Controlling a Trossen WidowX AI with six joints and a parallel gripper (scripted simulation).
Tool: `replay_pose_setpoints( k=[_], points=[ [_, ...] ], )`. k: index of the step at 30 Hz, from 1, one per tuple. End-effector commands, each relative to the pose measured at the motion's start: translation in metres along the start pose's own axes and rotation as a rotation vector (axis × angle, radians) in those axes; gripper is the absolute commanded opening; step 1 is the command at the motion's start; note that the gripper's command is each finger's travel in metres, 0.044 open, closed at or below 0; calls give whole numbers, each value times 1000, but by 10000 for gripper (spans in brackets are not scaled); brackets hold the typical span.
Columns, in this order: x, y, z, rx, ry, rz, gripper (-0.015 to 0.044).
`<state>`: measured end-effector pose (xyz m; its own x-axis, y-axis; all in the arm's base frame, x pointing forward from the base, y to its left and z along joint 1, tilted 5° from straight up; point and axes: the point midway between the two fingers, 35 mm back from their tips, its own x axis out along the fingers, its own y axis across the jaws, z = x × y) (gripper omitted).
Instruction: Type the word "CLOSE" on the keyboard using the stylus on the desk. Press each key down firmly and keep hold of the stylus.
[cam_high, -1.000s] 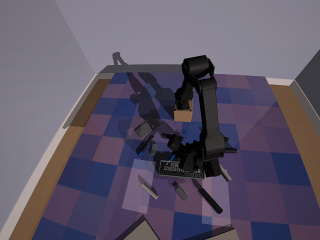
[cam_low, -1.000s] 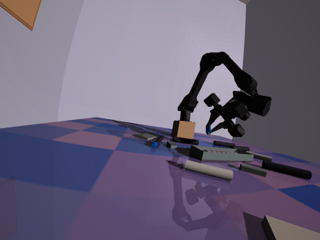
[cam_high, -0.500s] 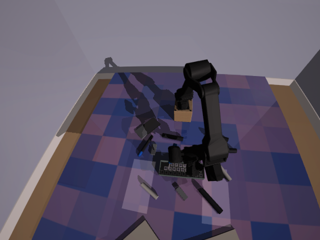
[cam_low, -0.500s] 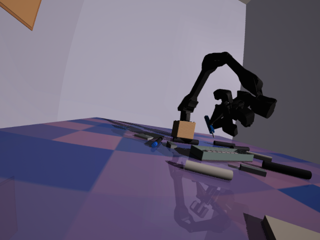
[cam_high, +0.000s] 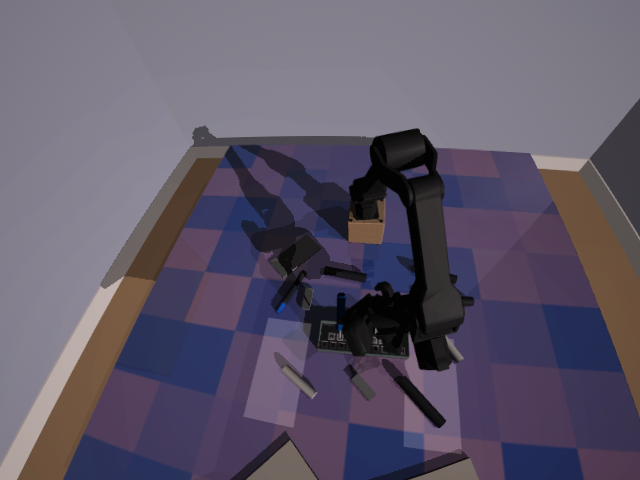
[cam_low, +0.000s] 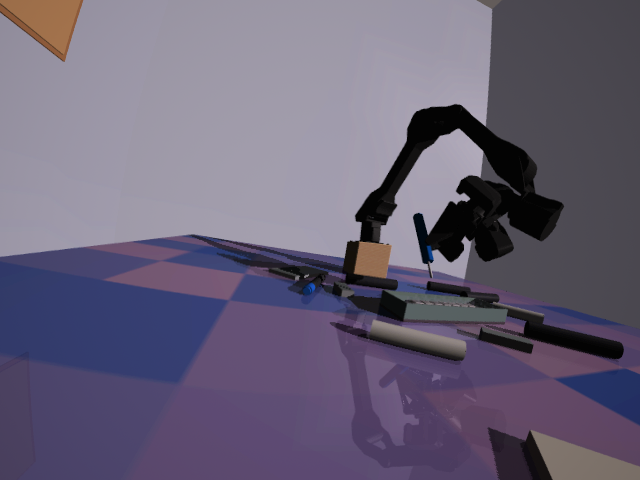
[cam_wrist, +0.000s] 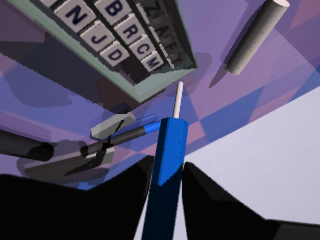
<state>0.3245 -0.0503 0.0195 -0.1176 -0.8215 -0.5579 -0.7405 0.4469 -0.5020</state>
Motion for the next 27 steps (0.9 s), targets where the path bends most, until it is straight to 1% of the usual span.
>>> replay_pose_setpoints(
  k=[1, 15, 22, 27],
  points=[
    [0, -3, 2, -150, 24, -19, 0],
    [-5, -19, 5, -681, 101, -63, 0],
    [-6, -20, 5, -707, 105, -65, 0],
    [4, -10, 15, -707, 105, -65, 0]
  ],
)
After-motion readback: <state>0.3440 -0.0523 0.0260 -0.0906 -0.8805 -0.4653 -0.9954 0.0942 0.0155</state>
